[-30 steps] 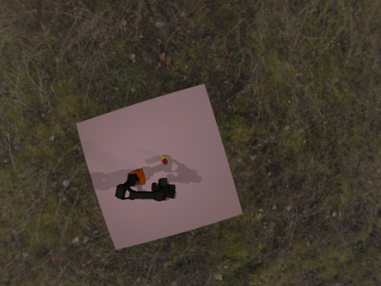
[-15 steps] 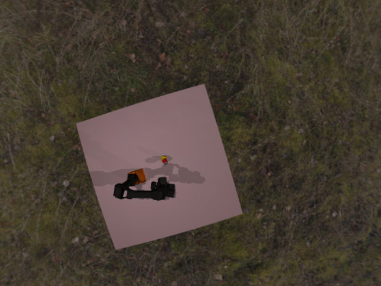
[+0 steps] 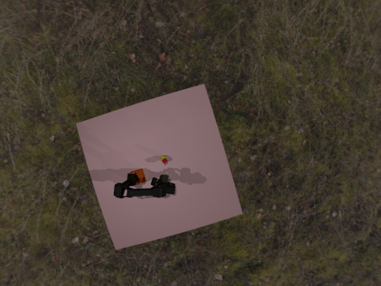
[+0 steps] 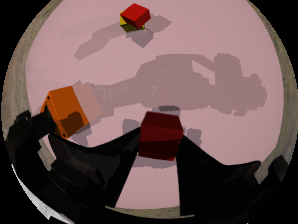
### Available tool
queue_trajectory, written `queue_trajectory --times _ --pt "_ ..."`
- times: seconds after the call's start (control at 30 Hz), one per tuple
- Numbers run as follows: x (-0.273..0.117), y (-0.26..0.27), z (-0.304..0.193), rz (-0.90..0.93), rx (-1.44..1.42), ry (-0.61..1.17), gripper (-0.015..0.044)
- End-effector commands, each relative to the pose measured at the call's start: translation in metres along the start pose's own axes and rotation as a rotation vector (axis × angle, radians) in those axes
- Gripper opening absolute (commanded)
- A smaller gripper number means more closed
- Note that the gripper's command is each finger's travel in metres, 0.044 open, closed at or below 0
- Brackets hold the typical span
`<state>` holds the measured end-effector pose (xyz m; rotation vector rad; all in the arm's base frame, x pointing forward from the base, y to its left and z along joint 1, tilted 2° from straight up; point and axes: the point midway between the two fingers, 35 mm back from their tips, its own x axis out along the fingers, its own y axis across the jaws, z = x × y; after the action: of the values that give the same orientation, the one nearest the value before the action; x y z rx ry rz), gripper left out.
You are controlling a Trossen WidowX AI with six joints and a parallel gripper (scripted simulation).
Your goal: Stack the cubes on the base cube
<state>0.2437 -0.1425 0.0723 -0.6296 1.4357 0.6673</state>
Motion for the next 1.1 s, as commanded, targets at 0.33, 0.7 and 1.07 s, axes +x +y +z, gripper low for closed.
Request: queue_trajectory --times 0.33,0.7,1.07 --pt "0.000 0.002 0.018 0.003 0.174 -0.004 0.0105" --pt "0.001 0.005 0.031 0.003 0.313 -0.003 0.0105" --pt "0.001 0.008 0.043 0.004 0.452 -0.002 0.0105"
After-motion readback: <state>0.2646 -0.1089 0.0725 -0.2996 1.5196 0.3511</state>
